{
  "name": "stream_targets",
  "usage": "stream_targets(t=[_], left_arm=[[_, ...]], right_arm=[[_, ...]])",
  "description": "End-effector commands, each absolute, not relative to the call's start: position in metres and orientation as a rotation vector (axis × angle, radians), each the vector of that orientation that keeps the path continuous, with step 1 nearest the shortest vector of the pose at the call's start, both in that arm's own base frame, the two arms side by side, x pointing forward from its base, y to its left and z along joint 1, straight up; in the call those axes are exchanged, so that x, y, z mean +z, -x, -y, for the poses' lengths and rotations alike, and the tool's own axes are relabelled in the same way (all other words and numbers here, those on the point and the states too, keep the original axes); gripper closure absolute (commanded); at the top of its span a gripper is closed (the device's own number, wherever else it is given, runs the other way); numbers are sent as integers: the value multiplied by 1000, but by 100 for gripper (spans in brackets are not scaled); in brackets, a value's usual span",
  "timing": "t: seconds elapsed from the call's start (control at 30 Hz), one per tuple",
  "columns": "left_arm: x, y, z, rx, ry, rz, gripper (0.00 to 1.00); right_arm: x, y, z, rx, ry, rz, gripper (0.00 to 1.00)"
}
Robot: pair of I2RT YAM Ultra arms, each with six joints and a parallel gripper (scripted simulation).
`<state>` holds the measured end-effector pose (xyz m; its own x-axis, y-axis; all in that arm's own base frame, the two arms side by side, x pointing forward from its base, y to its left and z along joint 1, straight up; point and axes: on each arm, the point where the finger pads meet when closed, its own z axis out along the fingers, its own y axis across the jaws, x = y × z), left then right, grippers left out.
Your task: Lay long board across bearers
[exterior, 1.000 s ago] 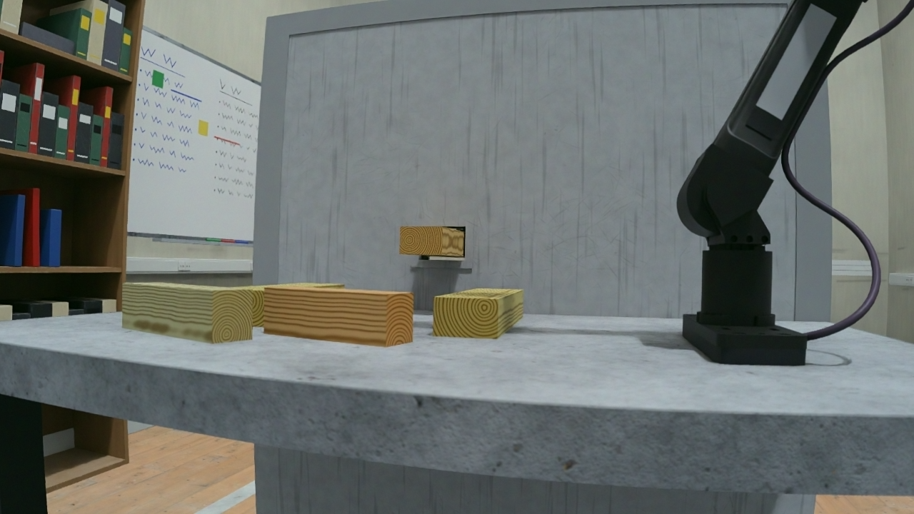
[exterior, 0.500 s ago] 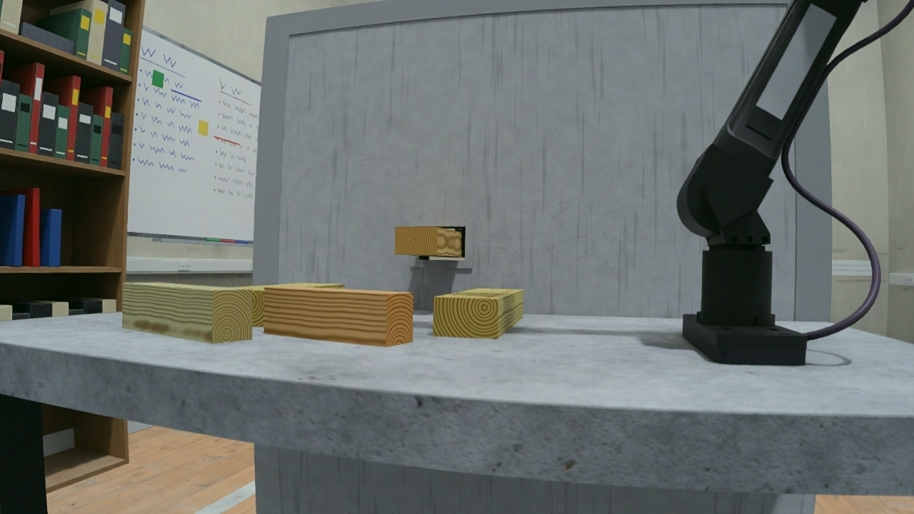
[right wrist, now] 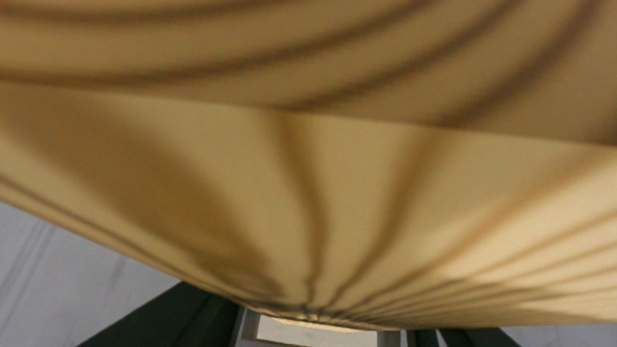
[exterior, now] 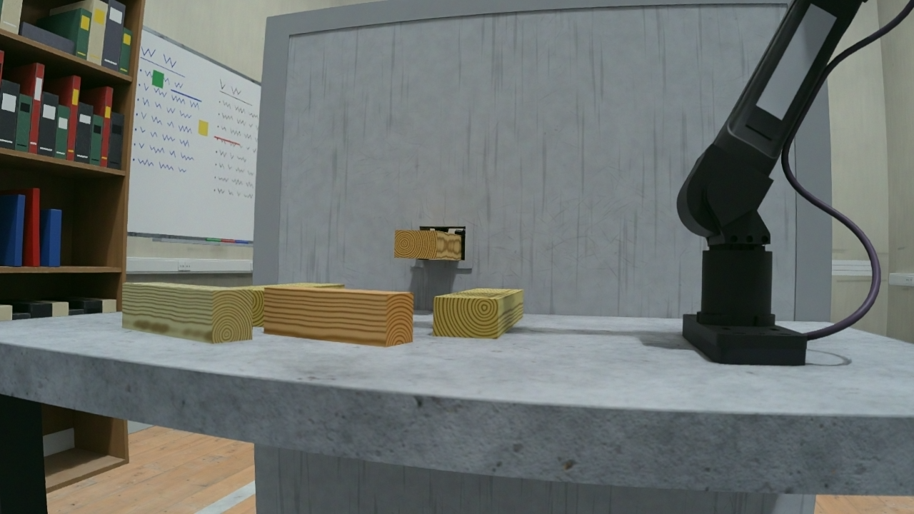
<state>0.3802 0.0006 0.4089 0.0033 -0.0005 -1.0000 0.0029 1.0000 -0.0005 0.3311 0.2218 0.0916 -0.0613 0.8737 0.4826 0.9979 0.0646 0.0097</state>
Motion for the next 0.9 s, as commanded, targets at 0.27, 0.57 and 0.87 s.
stream_targets(t=[0.27,0.57,0.87], left_arm=[[422,-370,2,1,-12,-1534,0],[422,-370,2,1,-12,-1534,0],[422,-370,2,1,-12,-1534,0]], right_arm=[[116,-334,-239,-621,1807,2000,100],[114,-333,-236,-613,1815,1992,100],[119,-329,-235,-586,1804,2002,100]])
